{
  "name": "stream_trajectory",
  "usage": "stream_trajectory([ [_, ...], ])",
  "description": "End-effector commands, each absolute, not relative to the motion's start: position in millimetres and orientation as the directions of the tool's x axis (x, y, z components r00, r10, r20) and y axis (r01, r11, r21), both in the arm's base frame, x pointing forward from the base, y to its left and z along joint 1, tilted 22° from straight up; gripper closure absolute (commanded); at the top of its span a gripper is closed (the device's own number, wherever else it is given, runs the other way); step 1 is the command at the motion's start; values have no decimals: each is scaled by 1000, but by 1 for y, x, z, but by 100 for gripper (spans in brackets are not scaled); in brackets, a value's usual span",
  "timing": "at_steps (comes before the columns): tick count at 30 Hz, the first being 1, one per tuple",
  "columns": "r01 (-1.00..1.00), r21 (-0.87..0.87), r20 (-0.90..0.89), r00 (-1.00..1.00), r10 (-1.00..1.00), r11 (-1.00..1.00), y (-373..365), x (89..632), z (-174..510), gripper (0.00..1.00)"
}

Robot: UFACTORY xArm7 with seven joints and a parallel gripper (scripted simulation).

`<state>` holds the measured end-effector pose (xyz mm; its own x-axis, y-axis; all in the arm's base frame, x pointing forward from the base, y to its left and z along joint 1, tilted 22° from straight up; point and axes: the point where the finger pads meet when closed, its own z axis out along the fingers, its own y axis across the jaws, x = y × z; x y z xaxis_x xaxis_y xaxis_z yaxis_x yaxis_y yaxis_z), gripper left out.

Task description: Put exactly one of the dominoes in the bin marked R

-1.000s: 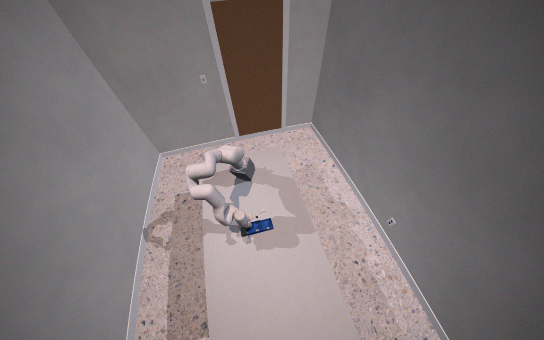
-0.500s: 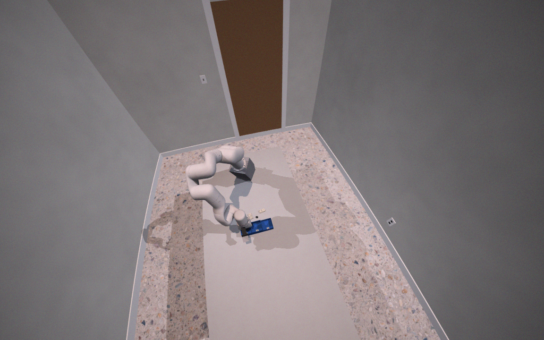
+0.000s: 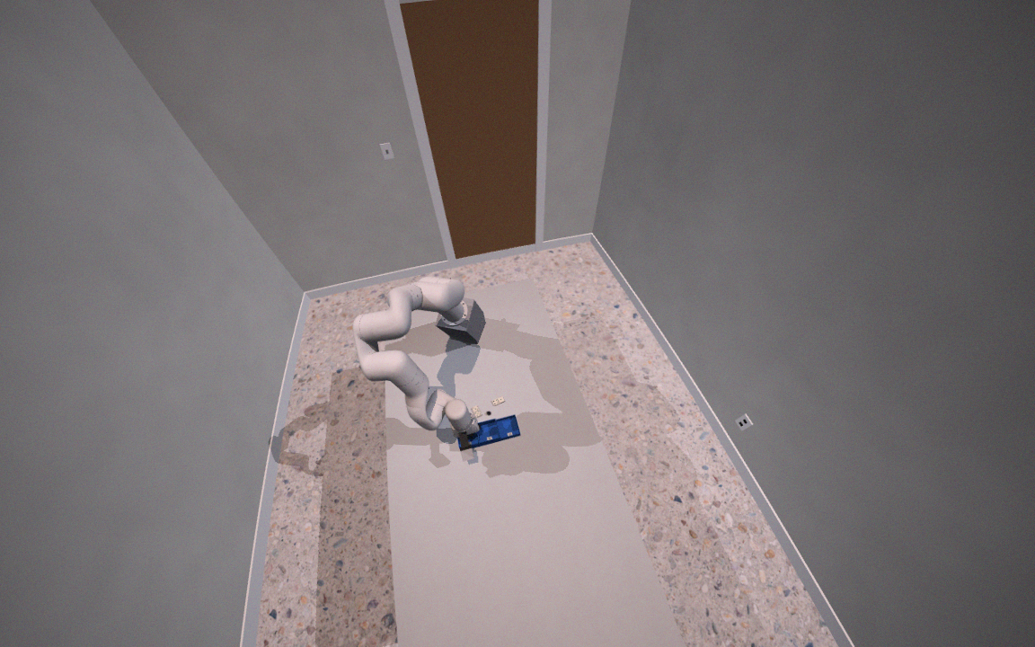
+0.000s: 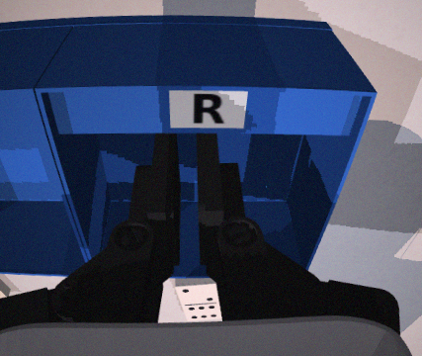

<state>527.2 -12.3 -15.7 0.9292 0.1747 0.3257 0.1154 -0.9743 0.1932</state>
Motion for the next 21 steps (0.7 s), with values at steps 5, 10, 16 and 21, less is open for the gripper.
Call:
stream_trajectory([
  [5, 116, 193, 328, 928, 175, -974, -12, 528, -14, 93],
  [10, 116, 193, 328, 928, 175, -974, -12, 528, -14, 93],
  [16, 116, 193, 328, 928, 176, -974, -11, 527, -12, 93],
  [21, 116, 193, 328, 928, 176, -974, -11, 525, -7, 93],
])
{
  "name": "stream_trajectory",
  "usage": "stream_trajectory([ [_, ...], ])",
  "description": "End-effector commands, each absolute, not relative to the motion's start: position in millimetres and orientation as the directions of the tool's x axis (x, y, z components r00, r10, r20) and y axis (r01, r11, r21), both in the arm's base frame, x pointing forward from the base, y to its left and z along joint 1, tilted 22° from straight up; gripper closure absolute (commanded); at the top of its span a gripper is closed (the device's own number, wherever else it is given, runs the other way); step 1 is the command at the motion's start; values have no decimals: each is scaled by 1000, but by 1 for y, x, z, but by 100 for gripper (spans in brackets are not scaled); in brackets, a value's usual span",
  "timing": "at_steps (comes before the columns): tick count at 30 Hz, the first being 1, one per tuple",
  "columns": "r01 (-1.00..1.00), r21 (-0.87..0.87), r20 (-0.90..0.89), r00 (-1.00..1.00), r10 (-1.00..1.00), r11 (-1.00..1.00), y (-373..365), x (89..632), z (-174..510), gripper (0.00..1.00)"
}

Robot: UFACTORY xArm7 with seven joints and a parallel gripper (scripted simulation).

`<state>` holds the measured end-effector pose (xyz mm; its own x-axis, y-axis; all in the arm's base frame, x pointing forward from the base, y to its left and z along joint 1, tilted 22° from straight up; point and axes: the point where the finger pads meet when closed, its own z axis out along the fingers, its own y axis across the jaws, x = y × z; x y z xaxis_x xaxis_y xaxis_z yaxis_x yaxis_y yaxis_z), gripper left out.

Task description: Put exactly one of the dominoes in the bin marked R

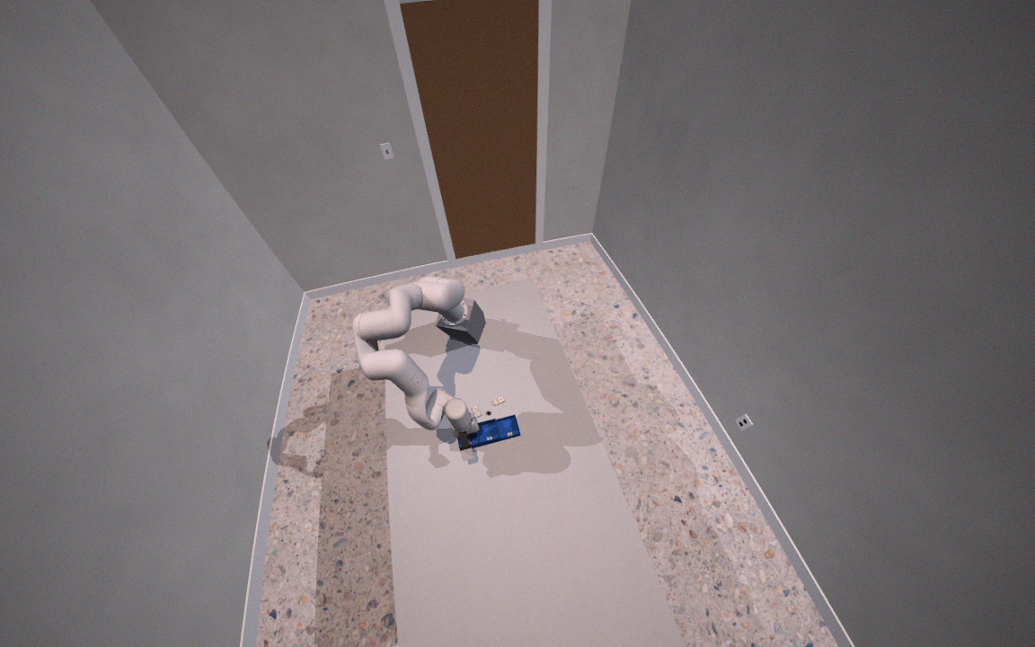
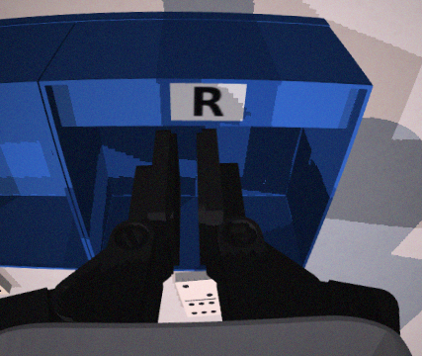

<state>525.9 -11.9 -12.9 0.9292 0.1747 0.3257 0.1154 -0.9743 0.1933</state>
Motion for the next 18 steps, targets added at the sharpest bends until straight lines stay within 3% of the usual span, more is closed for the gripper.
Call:
stream_trajectory([
  [1, 116, 193, 328, 928, 176, -974, -11, 525, -6, 93],
  [18, 116, 194, 328, 928, 176, -974, -8, 518, 13, 93],
])
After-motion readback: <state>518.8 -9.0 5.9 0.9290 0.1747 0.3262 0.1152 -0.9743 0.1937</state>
